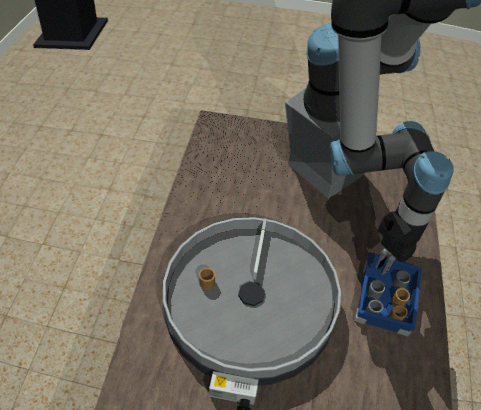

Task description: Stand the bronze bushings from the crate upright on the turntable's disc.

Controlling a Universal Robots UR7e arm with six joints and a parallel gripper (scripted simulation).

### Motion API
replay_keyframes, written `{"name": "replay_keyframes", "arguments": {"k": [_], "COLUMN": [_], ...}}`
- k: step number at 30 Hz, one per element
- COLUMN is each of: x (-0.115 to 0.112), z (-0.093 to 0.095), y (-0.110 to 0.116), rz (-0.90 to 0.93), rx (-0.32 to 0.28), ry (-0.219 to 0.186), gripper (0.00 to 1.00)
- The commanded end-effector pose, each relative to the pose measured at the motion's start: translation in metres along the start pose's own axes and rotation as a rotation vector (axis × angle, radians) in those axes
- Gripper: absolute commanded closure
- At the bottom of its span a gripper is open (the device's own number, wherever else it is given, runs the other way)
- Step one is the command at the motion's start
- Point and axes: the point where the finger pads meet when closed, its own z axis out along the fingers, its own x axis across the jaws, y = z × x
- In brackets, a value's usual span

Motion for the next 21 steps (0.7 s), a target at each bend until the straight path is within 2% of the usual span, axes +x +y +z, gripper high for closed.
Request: {"name": "replay_keyframes", "arguments": {"k": [1,8,21], "x": [-0.028,-0.046,-0.050], "z": [0.001,0.001,0.001], "y": [0.022,0.040,0.044], "rz": [0.005,0.005,0.005], "rx": [0.002,0.002,0.002], "ry": [0.009,0.009,0.009], "gripper": [0.64,0.64,0.64]}}
